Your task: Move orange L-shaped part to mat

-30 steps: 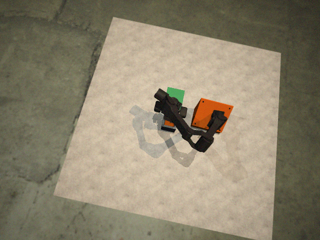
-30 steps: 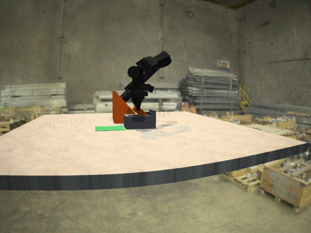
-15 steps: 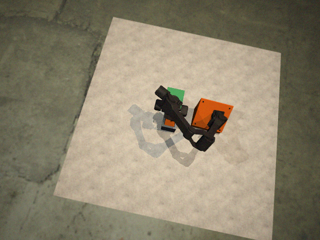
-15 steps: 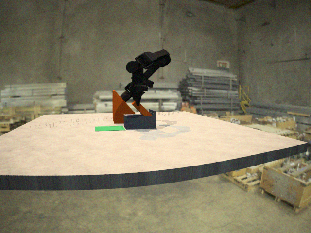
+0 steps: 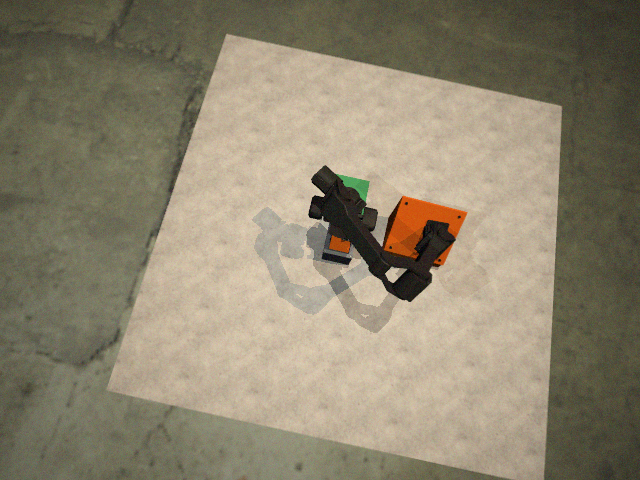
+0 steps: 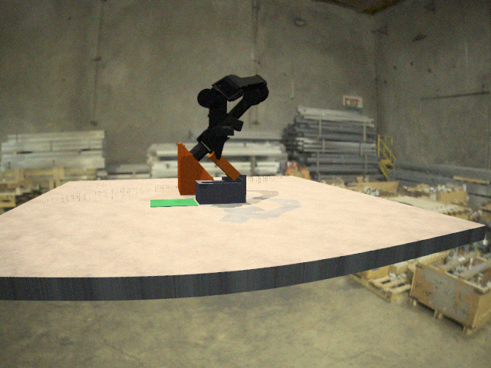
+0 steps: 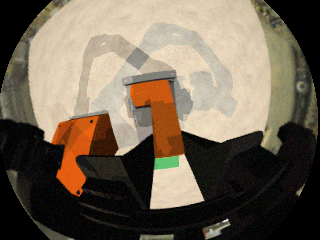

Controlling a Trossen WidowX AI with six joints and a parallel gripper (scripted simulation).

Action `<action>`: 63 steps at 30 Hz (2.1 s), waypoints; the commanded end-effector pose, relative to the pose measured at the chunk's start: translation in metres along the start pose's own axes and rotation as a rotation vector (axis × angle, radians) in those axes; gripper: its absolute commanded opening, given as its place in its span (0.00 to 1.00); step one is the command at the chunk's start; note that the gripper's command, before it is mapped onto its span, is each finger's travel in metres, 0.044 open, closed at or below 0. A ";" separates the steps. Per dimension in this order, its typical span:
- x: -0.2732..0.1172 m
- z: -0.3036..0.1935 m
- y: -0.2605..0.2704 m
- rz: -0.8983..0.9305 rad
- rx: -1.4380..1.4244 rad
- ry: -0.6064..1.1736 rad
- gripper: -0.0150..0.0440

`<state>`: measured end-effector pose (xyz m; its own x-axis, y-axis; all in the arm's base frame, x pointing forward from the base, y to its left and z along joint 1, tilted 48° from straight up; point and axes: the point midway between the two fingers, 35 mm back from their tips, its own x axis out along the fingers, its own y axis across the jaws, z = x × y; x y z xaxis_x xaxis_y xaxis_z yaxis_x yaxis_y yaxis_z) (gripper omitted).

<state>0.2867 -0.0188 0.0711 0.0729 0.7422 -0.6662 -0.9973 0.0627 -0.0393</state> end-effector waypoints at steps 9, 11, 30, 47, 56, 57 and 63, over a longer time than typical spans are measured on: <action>-0.014 0.000 0.000 0.002 -0.007 0.004 0.25; -0.015 0.000 0.000 0.002 -0.007 0.004 0.25; -0.016 -0.061 0.004 0.002 -0.008 0.007 0.25; -0.018 -0.143 0.012 0.001 -0.009 0.012 0.25; -0.018 -0.166 0.014 0.001 -0.009 0.013 0.25; -0.017 -0.166 0.014 0.001 -0.009 0.013 0.25; -0.010 -0.167 0.014 0.000 -0.009 0.013 0.25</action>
<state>0.2711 -0.1412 -0.0423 0.0796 0.7290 -0.6799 -0.9968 0.0595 -0.0529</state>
